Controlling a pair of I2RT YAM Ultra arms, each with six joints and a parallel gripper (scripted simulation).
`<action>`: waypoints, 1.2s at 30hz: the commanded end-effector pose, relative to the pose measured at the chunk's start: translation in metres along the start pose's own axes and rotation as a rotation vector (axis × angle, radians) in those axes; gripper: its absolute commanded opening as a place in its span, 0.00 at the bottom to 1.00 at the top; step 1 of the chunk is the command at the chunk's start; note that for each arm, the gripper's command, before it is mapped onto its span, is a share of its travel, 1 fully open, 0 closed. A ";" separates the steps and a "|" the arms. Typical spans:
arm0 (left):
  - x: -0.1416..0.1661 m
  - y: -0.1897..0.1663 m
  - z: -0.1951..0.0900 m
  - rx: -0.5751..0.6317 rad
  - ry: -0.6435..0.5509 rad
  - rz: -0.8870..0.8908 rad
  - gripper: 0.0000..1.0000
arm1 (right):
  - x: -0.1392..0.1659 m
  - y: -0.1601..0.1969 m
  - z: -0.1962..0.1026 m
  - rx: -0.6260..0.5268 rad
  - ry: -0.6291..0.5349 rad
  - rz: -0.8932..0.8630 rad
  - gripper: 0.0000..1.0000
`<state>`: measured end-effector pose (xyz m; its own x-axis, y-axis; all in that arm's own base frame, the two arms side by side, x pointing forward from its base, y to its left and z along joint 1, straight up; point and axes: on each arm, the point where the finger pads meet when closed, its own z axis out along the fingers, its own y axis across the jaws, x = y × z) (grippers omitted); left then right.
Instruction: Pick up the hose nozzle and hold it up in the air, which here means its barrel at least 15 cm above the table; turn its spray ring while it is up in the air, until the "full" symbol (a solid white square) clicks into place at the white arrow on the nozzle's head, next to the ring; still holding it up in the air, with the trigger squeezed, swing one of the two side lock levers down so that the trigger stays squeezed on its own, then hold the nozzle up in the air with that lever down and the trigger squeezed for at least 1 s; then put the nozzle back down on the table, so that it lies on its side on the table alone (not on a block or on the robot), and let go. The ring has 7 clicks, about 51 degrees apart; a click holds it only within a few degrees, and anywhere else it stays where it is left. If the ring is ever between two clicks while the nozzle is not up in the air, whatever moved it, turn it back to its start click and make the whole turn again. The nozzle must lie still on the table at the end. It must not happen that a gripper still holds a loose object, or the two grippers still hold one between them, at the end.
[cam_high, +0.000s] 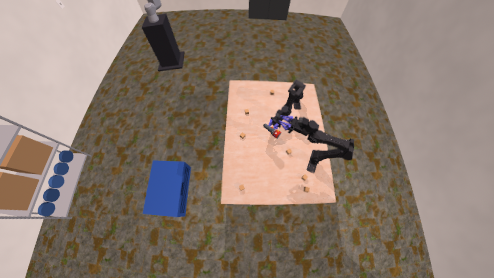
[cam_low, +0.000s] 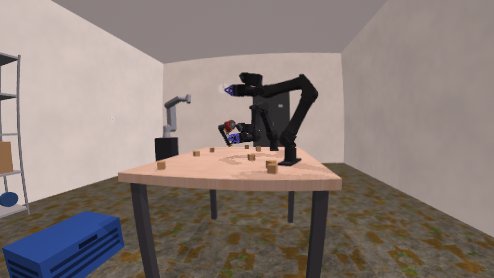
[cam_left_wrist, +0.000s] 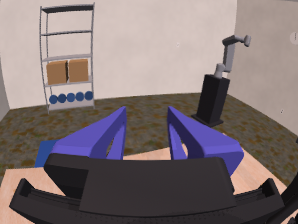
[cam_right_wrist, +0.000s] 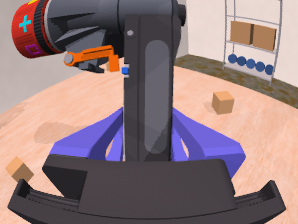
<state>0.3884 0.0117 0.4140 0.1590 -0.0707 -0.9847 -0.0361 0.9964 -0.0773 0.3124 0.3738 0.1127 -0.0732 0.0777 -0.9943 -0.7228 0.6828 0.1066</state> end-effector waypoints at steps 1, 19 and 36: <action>-0.003 -0.002 -0.001 0.002 -0.006 -0.003 0.37 | -0.042 0.004 -0.003 -0.011 -0.122 0.024 0.35; -0.004 -0.002 -0.001 0.001 -0.009 -0.003 0.37 | -0.049 -0.026 0.036 -0.021 0.192 -0.092 0.35; -0.004 -0.002 -0.001 0.001 -0.009 -0.003 0.37 | 0.017 -0.085 0.046 -0.127 0.624 -0.180 0.35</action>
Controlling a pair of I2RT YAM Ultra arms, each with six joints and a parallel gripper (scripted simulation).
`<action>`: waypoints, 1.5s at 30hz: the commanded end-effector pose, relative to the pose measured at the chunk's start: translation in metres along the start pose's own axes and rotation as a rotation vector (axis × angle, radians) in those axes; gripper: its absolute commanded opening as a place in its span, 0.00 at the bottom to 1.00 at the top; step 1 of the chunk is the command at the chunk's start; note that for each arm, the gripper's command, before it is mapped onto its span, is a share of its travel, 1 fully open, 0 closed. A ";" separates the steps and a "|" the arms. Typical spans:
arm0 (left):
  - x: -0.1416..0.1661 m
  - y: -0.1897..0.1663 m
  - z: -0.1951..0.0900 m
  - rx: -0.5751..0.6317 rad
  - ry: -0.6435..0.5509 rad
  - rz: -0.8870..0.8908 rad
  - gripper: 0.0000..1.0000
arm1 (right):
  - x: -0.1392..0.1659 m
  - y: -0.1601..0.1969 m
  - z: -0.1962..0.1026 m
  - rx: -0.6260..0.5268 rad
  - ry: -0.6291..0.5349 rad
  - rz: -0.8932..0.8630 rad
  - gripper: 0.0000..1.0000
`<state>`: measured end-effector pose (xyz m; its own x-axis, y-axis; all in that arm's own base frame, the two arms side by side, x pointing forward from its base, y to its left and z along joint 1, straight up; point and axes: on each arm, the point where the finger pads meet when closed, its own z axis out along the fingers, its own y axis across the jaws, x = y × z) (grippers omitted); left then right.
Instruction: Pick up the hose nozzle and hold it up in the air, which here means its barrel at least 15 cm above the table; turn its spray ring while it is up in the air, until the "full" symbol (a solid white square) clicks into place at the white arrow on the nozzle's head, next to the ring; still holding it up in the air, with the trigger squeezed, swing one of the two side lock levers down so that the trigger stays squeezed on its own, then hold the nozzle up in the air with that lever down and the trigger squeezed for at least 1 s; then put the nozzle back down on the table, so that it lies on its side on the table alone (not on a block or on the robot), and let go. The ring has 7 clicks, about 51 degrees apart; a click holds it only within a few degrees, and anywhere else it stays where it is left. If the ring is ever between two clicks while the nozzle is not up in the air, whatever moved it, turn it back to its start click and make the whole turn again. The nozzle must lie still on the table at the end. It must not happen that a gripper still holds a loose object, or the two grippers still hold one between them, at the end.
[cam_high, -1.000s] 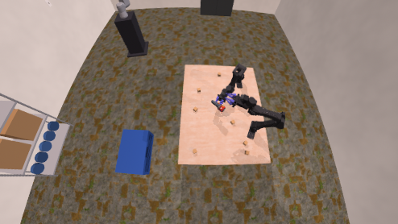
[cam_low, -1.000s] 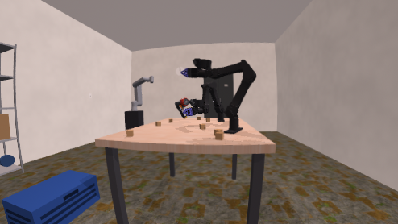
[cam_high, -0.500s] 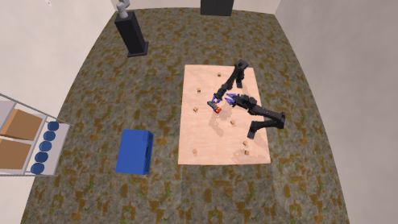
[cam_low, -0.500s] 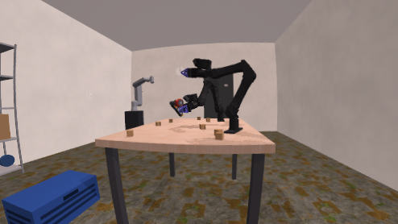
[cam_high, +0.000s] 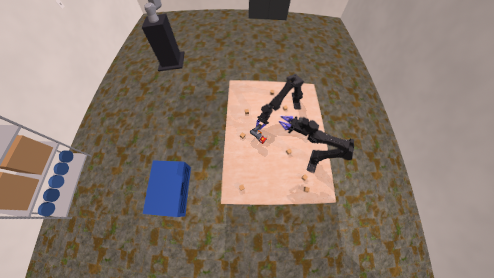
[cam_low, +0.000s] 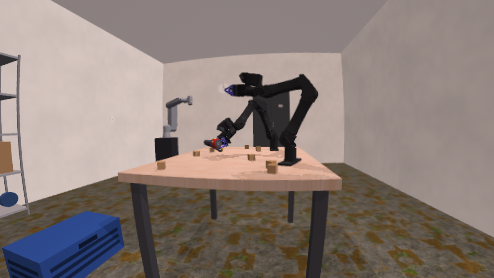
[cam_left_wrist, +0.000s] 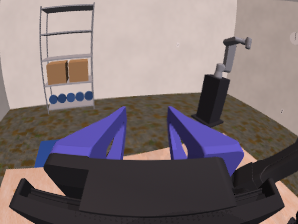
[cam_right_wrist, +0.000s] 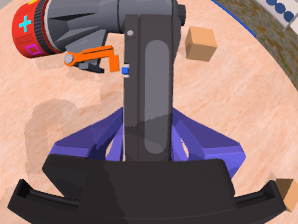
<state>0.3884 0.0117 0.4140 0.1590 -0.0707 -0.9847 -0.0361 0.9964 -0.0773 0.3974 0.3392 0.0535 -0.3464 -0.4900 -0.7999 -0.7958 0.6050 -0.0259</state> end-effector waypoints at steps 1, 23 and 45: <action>-0.004 -0.002 -0.001 0.001 -0.009 -0.003 0.37 | -0.033 -0.007 -0.012 -0.058 -0.010 -0.035 0.35; -0.004 -0.002 -0.001 0.001 -0.009 -0.003 0.37 | 0.042 -0.048 -0.051 -0.361 0.418 0.086 0.35; -0.004 -0.002 -0.001 0.001 -0.009 -0.003 0.37 | 0.060 -0.052 -0.028 -0.299 0.372 0.091 0.35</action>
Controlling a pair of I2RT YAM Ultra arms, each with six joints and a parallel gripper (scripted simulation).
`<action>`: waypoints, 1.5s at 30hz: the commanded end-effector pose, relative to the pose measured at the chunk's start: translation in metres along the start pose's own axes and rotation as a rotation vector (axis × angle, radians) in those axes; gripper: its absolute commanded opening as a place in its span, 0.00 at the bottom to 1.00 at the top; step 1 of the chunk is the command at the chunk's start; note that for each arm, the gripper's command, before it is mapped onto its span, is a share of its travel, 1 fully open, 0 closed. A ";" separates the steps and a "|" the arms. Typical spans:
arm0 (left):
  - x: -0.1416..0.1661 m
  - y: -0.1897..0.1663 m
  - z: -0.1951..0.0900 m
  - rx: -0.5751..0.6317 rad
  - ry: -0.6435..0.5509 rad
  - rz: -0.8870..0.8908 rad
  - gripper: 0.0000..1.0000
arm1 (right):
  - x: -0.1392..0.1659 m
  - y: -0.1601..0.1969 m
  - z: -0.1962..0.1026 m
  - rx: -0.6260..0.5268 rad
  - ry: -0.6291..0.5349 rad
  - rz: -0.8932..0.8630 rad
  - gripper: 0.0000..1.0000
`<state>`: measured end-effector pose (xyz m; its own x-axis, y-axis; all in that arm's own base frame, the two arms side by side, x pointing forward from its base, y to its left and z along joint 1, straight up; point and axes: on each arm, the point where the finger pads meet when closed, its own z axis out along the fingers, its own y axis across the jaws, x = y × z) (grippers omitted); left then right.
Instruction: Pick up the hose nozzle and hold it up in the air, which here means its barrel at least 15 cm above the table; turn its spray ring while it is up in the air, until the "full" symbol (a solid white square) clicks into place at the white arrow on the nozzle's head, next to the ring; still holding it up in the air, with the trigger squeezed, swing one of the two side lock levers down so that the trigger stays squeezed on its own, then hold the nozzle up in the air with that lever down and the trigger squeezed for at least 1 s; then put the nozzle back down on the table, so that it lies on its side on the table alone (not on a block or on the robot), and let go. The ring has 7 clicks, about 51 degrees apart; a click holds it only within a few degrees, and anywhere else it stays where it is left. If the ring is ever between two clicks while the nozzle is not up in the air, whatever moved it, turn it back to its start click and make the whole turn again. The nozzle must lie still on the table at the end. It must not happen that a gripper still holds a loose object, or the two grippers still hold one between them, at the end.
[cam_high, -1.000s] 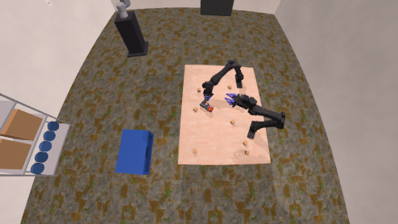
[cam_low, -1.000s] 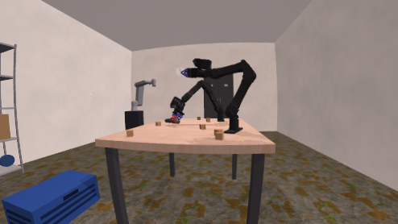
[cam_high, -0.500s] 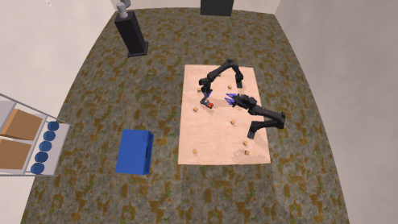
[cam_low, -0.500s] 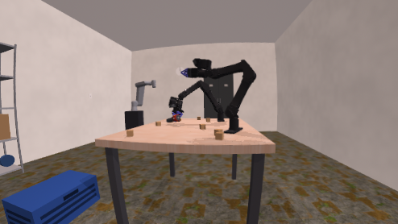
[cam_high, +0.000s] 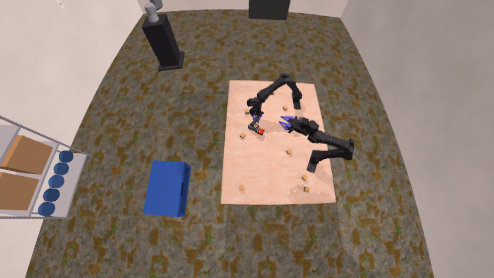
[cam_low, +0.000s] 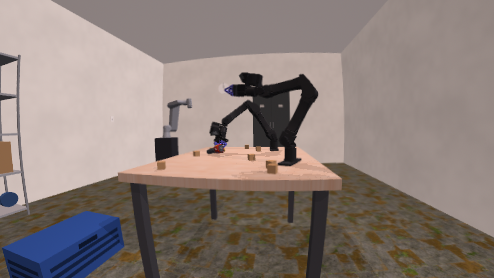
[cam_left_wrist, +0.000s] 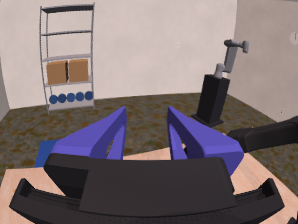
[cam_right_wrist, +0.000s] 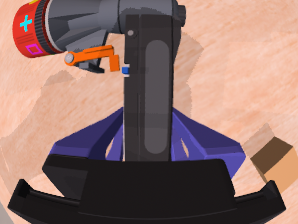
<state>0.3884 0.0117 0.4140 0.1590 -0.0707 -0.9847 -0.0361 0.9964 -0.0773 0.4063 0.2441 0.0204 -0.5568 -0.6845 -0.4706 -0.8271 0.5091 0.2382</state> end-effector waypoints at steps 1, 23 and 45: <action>-0.004 -0.002 -0.001 0.001 -0.009 -0.003 0.37 | -0.017 0.010 0.006 -0.027 -0.061 -0.032 0.35; -0.004 -0.002 -0.001 0.001 -0.009 -0.003 0.37 | -0.032 -0.001 -0.002 0.003 -0.135 -0.021 0.35; -0.004 -0.002 -0.001 0.001 -0.009 -0.003 0.37 | -0.048 -0.003 -0.014 0.023 -0.182 -0.036 0.49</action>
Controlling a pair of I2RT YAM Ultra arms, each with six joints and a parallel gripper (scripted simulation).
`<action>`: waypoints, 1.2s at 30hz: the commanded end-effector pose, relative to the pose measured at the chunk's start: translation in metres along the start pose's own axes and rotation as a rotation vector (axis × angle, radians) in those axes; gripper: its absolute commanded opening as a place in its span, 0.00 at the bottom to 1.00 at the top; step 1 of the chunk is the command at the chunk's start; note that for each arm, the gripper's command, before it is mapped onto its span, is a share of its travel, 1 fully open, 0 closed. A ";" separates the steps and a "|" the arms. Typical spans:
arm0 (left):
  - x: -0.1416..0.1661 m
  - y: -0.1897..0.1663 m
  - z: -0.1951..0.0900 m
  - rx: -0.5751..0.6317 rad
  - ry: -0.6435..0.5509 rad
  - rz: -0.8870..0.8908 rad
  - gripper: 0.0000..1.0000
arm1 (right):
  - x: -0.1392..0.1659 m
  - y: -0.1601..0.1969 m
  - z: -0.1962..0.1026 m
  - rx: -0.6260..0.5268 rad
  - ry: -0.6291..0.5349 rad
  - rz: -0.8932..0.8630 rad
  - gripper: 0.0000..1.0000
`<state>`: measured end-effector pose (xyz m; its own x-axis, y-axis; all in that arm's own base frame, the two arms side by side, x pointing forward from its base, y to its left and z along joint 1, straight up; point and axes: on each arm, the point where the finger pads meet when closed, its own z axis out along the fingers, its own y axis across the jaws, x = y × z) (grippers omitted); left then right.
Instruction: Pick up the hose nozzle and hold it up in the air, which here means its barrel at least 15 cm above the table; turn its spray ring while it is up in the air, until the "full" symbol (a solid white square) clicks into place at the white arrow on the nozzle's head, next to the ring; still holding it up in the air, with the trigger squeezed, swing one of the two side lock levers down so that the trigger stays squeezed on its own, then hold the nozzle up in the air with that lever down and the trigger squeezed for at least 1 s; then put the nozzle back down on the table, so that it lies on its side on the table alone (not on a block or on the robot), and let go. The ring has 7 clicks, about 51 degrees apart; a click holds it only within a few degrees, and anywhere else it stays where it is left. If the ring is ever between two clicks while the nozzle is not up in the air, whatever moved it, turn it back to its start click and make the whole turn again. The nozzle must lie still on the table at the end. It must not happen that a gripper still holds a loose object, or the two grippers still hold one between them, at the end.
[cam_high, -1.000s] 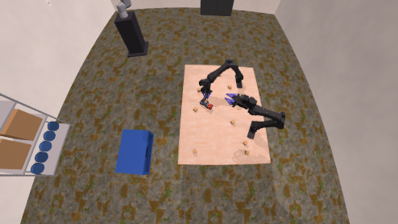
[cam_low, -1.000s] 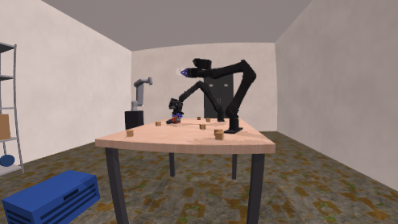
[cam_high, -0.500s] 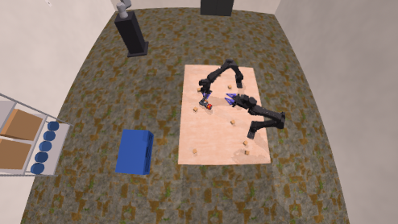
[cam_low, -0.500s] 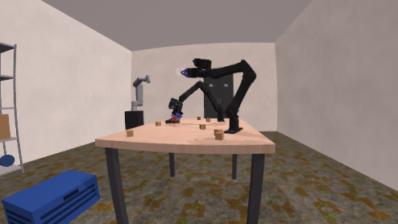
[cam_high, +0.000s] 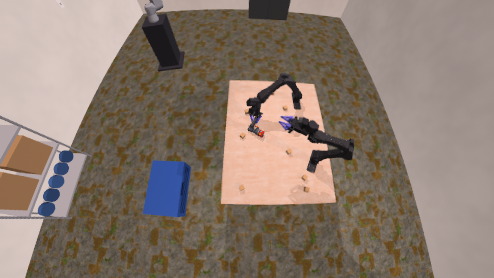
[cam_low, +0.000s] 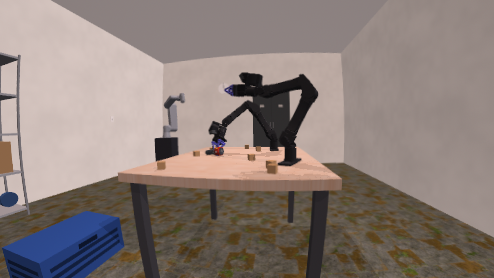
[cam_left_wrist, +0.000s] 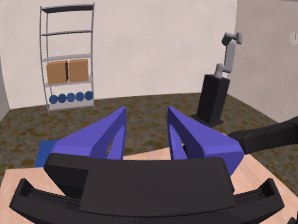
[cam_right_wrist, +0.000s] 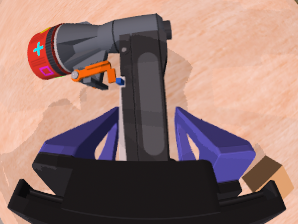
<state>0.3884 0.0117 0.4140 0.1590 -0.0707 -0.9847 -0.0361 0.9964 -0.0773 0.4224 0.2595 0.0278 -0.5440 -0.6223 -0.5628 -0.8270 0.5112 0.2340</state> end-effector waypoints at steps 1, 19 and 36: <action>-0.004 -0.002 -0.001 0.001 -0.009 -0.003 0.37 | -0.027 0.001 -0.014 0.016 -0.070 -0.037 0.49; -0.004 -0.002 -0.001 0.001 -0.009 -0.003 0.37 | -0.016 -0.002 -0.060 0.003 -0.042 -0.017 0.49; -0.004 -0.002 -0.001 0.001 -0.009 -0.003 0.37 | -0.008 -0.002 -0.068 -0.004 -0.029 -0.010 0.49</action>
<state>0.3884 0.0117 0.4140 0.1590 -0.0707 -0.9847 -0.0361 0.9964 -0.0773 0.4160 0.2195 0.0768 -0.5460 -0.6118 -0.5724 -0.8235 0.5176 0.2323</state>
